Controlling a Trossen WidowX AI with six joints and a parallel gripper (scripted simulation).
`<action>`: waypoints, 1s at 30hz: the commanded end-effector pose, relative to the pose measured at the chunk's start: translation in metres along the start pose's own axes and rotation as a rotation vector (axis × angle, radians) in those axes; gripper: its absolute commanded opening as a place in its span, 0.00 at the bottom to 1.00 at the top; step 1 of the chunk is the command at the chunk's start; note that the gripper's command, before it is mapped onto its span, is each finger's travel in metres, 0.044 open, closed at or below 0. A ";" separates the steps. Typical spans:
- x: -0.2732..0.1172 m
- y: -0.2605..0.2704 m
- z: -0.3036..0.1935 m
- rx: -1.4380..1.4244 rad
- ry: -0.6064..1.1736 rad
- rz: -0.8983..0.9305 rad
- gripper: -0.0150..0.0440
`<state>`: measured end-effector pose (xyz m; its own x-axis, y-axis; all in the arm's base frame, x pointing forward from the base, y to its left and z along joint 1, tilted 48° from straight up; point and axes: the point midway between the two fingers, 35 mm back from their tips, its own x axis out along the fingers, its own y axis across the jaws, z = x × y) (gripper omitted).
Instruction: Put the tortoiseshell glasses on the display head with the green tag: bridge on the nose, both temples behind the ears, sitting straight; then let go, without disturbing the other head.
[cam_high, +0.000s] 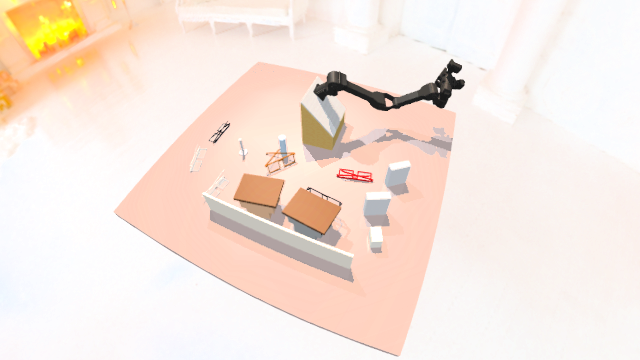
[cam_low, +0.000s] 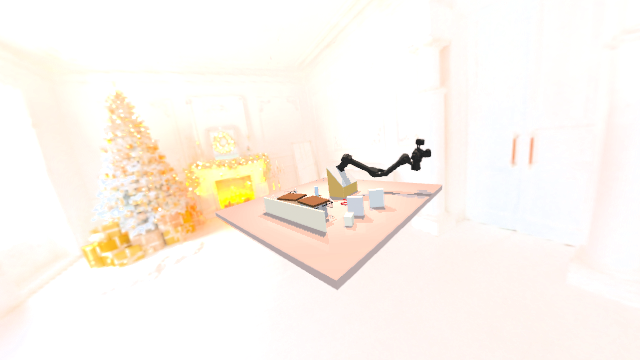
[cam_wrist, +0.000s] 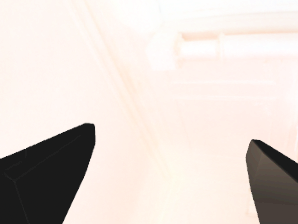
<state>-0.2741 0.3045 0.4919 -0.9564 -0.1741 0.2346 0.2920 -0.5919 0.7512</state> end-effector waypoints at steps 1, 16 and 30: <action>0.001 0.060 -0.002 -0.079 -0.057 0.071 0.64; -0.004 0.253 -0.066 -0.124 -0.117 0.430 0.59; -0.090 0.425 -0.181 -0.354 -0.131 0.900 0.59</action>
<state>-0.1008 -0.0328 0.6802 -0.4685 -0.5344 0.7035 0.8365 -0.5245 0.1586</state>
